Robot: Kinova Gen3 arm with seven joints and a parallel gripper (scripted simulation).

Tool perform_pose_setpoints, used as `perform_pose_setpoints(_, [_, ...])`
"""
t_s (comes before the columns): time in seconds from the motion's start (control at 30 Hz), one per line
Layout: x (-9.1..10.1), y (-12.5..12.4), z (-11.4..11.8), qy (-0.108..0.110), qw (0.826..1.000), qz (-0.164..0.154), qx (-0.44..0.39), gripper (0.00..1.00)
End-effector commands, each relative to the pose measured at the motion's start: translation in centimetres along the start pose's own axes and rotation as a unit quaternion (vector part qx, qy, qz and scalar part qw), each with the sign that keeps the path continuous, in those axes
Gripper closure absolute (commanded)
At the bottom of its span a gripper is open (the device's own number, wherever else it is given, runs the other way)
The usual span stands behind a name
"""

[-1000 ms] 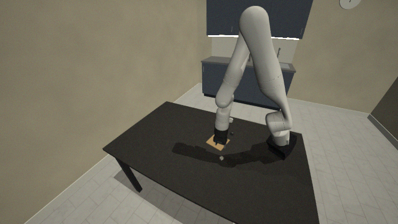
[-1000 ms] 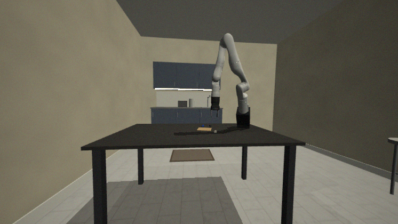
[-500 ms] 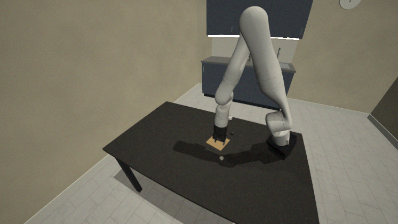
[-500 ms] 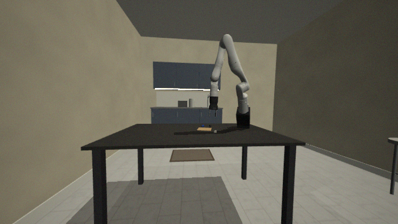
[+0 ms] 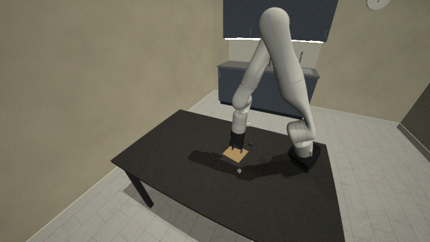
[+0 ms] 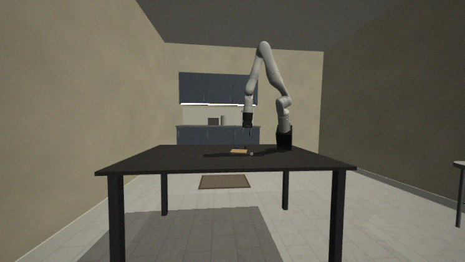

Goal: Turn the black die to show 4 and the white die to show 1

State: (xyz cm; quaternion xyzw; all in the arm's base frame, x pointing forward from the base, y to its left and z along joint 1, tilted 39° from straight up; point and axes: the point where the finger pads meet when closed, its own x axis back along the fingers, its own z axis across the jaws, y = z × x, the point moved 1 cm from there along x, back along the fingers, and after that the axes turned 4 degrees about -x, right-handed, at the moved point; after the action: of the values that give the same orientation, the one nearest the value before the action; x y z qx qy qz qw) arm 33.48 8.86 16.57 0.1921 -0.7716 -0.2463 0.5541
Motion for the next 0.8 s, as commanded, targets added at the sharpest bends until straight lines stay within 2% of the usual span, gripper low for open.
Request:
perform_pose_setpoints(0.0, [0.0,-0.2,-0.3,-0.002,1.0,-0.005,-0.006,0.0])
perform_pose_setpoints(0.17, [0.0,-0.2,-0.3,-0.002,1.0,-0.005,-0.006,0.0])
perform_pose_setpoints(0.2, [0.2,-1.8,-1.1,-0.005,1.0,-0.006,-0.015,0.0])
perform_pose_setpoints(0.47, [0.2,-1.8,-1.1,-0.005,1.0,-0.006,-0.015,0.0])
perform_pose_setpoints(0.5, [0.3,-3.6,-1.9,-0.008,1.0,-0.006,-0.024,0.0])
perform_pose_setpoints(0.77, [0.3,-3.6,-1.9,-0.008,1.0,-0.006,-0.024,0.0])
